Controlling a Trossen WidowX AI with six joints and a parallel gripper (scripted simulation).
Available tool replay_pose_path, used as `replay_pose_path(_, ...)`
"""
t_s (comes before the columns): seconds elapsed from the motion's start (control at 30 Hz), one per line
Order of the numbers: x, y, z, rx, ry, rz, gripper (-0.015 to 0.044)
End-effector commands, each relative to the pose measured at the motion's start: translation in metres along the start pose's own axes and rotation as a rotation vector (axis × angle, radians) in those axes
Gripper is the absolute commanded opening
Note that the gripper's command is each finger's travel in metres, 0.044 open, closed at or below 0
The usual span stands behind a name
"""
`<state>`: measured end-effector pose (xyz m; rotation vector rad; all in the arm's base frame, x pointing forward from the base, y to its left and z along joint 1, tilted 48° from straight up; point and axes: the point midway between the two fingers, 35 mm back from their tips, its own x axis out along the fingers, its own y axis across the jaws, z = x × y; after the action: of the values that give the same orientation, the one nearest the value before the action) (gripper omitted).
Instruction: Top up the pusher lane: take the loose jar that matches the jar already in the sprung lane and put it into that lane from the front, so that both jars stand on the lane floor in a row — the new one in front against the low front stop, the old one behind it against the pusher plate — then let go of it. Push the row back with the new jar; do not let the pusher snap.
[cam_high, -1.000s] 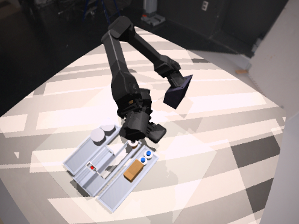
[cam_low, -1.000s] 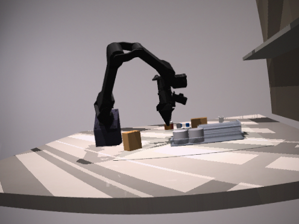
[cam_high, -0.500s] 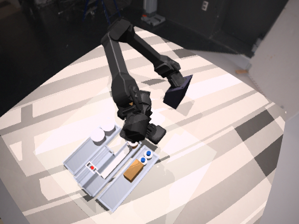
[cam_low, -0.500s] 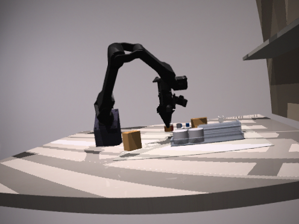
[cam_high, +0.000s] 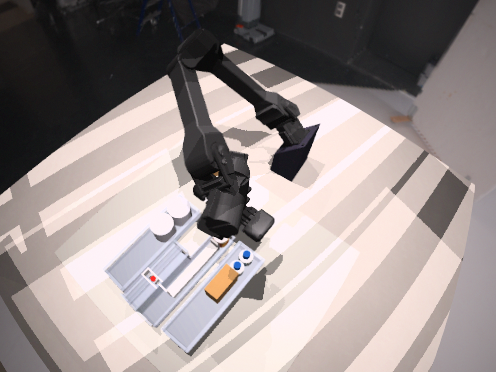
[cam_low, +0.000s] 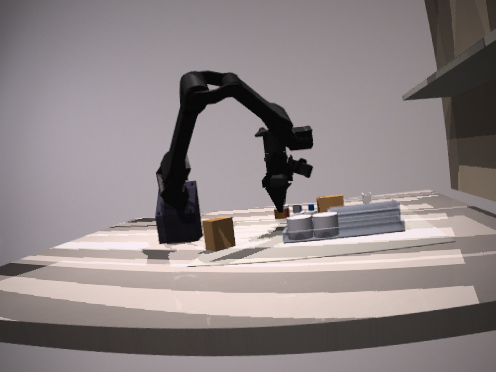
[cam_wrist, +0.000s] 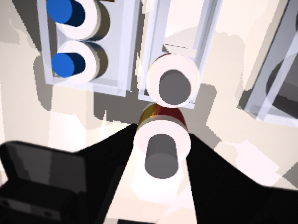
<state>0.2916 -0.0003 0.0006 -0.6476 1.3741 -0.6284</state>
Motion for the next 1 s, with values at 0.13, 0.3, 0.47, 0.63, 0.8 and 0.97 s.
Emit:
replay_pose_path(0.13,0.000,0.000,0.005,-0.002,-0.003,-0.002,0.0000)
replay_pose_path(0.3,0.000,0.000,0.007,-0.002,-0.003,-0.002,0.0000)
replay_pose_path(0.47,0.000,0.000,0.008,-0.002,-0.003,-0.002,0.0000)
replay_pose_path(0.63,0.000,0.000,0.010,-0.002,-0.003,-0.002,0.0000)
replay_pose_path(0.8,0.000,0.000,0.012,-0.002,-0.003,-0.001,0.0000)
replay_pose_path(0.97,0.000,0.000,0.014,-0.002,-0.004,-0.001,0.0000)
